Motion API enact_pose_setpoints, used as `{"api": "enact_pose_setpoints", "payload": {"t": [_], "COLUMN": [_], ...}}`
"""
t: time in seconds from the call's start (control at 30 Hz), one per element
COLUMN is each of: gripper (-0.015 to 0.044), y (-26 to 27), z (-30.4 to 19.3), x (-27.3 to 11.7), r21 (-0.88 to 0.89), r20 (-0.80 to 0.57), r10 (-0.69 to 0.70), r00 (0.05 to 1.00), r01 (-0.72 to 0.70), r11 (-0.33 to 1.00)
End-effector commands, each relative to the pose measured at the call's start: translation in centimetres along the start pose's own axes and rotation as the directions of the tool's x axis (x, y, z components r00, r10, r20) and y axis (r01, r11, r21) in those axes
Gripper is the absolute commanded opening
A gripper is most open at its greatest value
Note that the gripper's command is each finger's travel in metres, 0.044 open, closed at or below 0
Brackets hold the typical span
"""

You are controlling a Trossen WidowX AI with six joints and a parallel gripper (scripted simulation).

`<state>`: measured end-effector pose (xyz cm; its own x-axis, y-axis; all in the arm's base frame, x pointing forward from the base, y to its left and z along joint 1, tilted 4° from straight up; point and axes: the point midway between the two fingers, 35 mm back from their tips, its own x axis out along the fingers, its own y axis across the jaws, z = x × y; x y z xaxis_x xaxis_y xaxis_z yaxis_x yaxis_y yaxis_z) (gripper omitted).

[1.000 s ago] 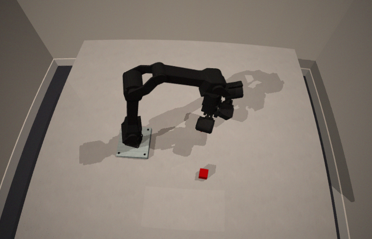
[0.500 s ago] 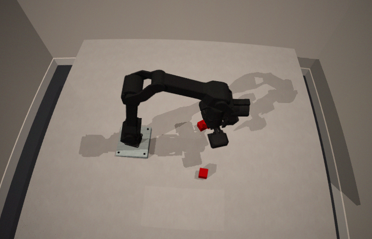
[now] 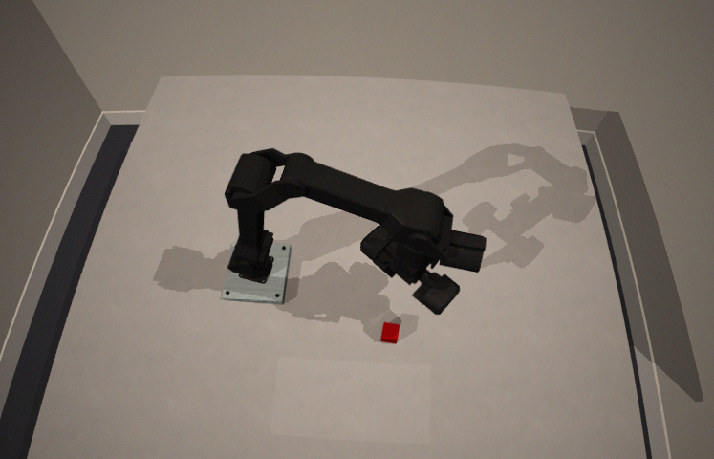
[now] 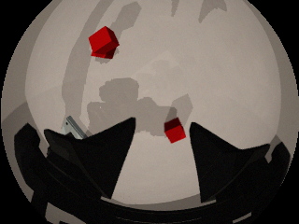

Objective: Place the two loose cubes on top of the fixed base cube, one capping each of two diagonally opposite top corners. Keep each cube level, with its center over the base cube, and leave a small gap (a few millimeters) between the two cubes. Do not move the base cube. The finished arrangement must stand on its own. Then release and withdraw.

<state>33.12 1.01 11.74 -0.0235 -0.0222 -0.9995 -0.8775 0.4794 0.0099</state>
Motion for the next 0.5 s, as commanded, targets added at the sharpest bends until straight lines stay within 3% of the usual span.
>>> {"api": "enact_pose_setpoints", "payload": {"t": [0.0, 0.33, 0.47], "gripper": [0.0265, 0.0265, 0.0265], "y": [-1.1, -3.1, -3.2], "z": [-1.8, -6.3, -6.7], "x": [-0.6, -1.7, -1.7], "r21": [-0.159, -0.525, -0.547], "r20": [-0.002, -0.007, -0.008], "r10": [-0.007, -0.009, -0.009], "r00": [1.0, 1.0, 1.0], "r01": [0.007, 0.004, 0.003], "r11": [0.987, 0.851, 0.837]}}
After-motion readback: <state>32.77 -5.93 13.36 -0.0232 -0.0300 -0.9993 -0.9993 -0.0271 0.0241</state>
